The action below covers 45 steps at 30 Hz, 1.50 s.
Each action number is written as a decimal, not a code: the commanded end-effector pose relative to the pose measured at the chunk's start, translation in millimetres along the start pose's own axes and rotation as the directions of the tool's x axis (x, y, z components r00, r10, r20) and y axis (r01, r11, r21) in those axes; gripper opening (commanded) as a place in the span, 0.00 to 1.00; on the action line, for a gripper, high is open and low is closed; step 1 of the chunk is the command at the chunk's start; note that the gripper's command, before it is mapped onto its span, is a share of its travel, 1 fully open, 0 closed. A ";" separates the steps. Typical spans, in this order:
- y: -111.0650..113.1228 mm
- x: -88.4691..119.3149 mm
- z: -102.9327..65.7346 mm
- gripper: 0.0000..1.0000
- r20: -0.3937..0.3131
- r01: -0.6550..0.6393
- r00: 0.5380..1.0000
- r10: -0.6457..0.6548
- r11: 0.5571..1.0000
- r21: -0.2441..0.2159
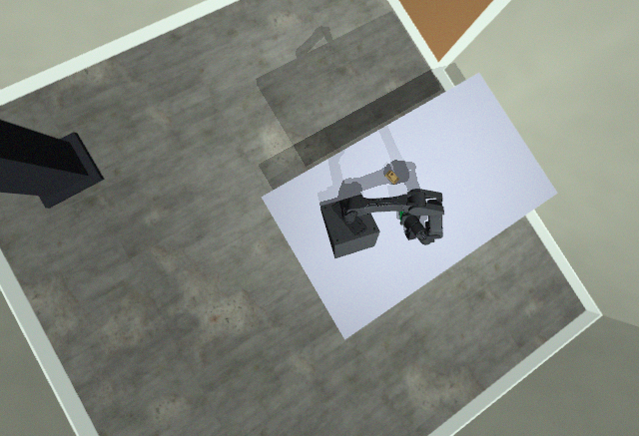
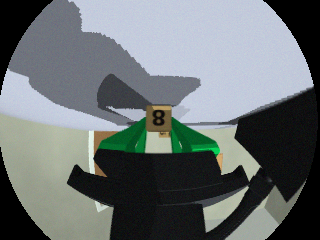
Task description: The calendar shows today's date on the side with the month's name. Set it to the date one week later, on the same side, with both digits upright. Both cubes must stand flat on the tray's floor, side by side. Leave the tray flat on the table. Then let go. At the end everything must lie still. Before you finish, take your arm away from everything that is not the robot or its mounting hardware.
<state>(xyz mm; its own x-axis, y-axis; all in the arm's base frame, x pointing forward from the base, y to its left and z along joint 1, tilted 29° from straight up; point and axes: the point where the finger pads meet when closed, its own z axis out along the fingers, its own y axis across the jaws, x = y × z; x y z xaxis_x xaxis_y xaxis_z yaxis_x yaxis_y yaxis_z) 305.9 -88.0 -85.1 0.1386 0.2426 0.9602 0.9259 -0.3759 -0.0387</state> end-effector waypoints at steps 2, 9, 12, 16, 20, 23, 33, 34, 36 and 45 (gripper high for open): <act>-5.9 -6.4 5.7 0.26 -0.017 -0.028 0.999 0.028 1.000 -0.006; -6.3 -6.6 7.1 0.26 -0.017 -0.029 0.999 0.029 1.000 -0.003; -6.6 -7.1 7.5 0.26 -0.018 -0.030 0.999 0.030 1.000 -0.003; -0.8 -8.2 4.8 0.26 -0.007 -0.011 1.000 0.011 1.000 -0.008; -1.2 -8.4 6.6 0.26 -0.008 -0.011 1.000 0.011 1.000 -0.005; -1.4 -9.0 6.2 0.26 -0.008 -0.012 1.000 0.012 1.000 -0.006; -1.6 -9.1 6.4 0.26 -0.007 -0.012 1.000 0.012 1.000 -0.005; -1.6 -9.1 6.4 0.26 -0.007 -0.012 1.000 0.012 1.000 -0.005; -1.6 -9.1 6.4 0.26 -0.007 -0.012 1.000 0.012 1.000 -0.005; -1.6 -9.1 6.4 0.26 -0.007 -0.012 1.000 0.012 1.000 -0.005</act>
